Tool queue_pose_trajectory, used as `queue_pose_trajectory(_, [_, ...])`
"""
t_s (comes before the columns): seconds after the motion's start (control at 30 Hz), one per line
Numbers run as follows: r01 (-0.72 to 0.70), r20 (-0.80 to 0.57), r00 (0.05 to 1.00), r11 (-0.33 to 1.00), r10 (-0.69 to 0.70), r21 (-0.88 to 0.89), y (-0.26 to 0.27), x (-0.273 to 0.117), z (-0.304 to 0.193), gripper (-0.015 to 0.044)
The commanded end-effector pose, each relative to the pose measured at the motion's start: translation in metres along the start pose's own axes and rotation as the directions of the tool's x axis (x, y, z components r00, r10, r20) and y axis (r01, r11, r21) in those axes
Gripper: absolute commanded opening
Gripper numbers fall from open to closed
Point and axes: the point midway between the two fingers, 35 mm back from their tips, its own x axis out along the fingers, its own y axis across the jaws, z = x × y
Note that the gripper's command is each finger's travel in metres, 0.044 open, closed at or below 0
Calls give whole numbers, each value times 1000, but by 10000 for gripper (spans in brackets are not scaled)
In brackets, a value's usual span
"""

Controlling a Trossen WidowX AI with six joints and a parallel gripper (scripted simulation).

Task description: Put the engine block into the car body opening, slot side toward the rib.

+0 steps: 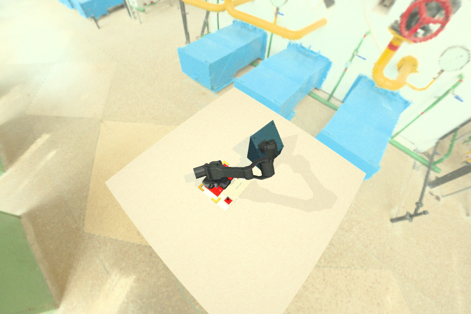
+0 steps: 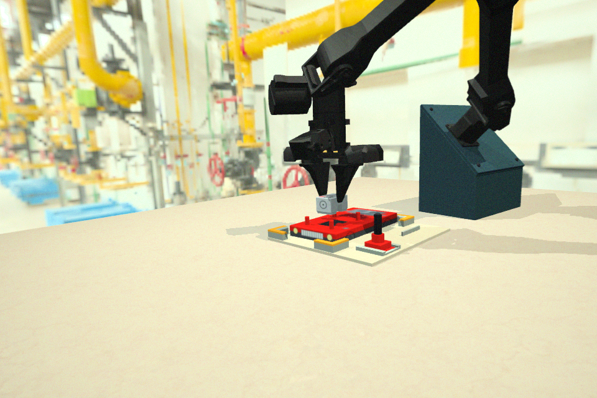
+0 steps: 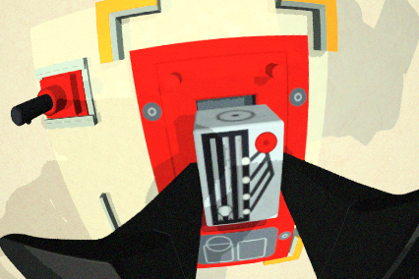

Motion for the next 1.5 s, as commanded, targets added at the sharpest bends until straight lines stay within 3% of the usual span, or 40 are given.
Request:
queue_pose_trajectory(0.0, [2, -2, 1000, 1000, -2, -8, 0, 0, -1, 159])
queue_pose_trajectory(1.47, [2, -2, 1000, 1000, -2, -10, -1, 7, -1, 159])
